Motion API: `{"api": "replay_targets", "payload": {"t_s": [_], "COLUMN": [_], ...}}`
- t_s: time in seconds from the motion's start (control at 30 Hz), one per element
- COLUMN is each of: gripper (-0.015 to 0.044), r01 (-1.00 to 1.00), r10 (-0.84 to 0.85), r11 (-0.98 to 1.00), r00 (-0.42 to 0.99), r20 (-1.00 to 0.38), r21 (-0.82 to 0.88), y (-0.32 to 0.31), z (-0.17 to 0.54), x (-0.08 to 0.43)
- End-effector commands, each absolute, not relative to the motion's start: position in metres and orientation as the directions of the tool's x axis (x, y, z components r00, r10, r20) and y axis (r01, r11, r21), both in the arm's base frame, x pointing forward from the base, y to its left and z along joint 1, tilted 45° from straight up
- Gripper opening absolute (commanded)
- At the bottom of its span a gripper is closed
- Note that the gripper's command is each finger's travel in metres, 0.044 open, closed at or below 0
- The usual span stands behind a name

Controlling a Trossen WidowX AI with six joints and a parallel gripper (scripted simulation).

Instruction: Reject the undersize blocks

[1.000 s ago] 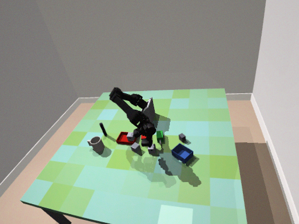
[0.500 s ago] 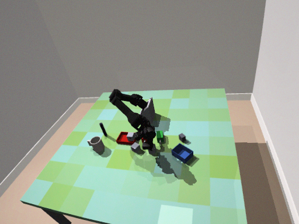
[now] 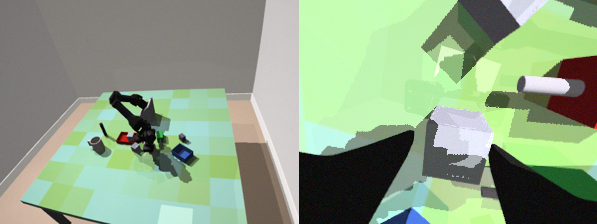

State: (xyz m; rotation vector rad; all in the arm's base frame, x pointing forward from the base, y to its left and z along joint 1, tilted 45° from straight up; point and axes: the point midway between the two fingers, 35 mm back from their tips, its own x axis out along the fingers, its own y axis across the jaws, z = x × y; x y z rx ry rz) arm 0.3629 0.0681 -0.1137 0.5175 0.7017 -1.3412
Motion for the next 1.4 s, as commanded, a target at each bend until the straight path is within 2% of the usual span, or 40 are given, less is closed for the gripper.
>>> {"api": "replay_targets", "payload": {"t_s": [0.0, 0.37, 0.5, 0.8, 1.0, 1.37], "gripper": [0.0325, 0.0325, 0.0220, 0.0160, 0.0002, 0.0000], "r01": [0.983, 0.983, 0.984, 0.984, 0.983, 0.983], "r10": [-0.698, -0.699, -0.695, -0.695, -0.695, -0.697], "r11": [0.172, 0.172, 0.167, 0.167, 0.171, 0.172], "r00": [0.076, 0.075, 0.076, 0.076, 0.075, 0.074], "r20": [-0.712, -0.711, -0.715, -0.715, -0.715, -0.714], "r21": [-0.064, -0.065, -0.058, -0.058, -0.063, -0.066], "y": [0.061, 0.053, 0.056, 0.056, 0.095, 0.106], "z": [-0.121, -0.128, -0.126, -0.126, -0.088, -0.070], "x": [0.361, 0.361, 0.362, 0.362, 0.359, 0.336]}}
